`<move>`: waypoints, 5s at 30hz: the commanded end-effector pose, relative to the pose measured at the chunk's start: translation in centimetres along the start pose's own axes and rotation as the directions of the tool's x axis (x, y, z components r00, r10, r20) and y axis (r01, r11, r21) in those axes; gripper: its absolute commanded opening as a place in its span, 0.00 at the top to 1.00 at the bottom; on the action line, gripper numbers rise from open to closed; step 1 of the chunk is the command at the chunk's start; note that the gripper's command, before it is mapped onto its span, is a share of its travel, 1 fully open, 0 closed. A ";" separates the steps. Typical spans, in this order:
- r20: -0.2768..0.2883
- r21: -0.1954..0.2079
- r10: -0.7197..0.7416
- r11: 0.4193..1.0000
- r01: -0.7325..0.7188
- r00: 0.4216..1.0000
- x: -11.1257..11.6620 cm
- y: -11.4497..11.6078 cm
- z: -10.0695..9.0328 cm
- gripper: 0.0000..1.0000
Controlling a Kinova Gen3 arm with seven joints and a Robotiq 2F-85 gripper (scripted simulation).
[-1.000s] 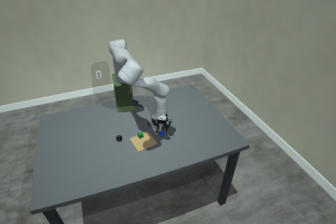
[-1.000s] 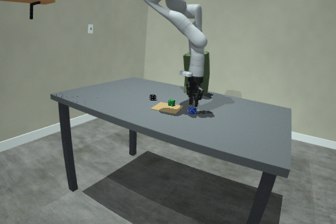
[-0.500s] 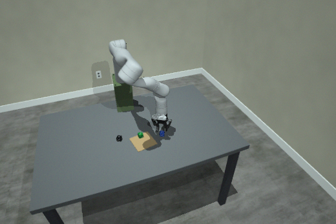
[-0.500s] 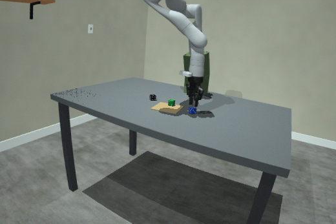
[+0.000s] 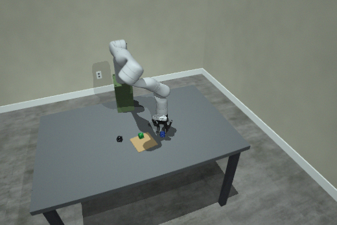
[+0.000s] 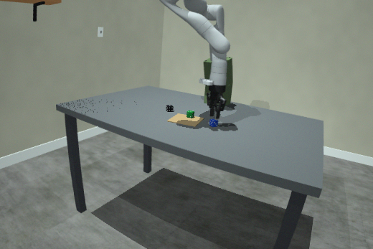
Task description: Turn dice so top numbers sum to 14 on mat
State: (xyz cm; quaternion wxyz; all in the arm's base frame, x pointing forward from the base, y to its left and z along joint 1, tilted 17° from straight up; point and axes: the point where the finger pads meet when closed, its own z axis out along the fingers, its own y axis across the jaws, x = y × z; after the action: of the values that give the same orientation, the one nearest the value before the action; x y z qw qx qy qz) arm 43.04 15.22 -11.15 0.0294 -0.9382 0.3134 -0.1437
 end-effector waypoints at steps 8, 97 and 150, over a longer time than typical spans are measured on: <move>-0.001 0.001 0.000 1.000 0.000 1.000 0.1 -0.1 -0.1 0.54; -0.001 0.001 0.000 1.000 0.000 1.000 0.1 -0.1 3.6 0.54; -0.001 0.001 0.000 1.000 0.000 1.000 0.1 -0.1 3.2 0.74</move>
State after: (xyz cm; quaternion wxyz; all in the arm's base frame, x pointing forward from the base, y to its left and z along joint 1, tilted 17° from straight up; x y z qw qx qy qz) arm 44.05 15.10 -14.53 0.0290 -0.9382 0.3138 -0.1432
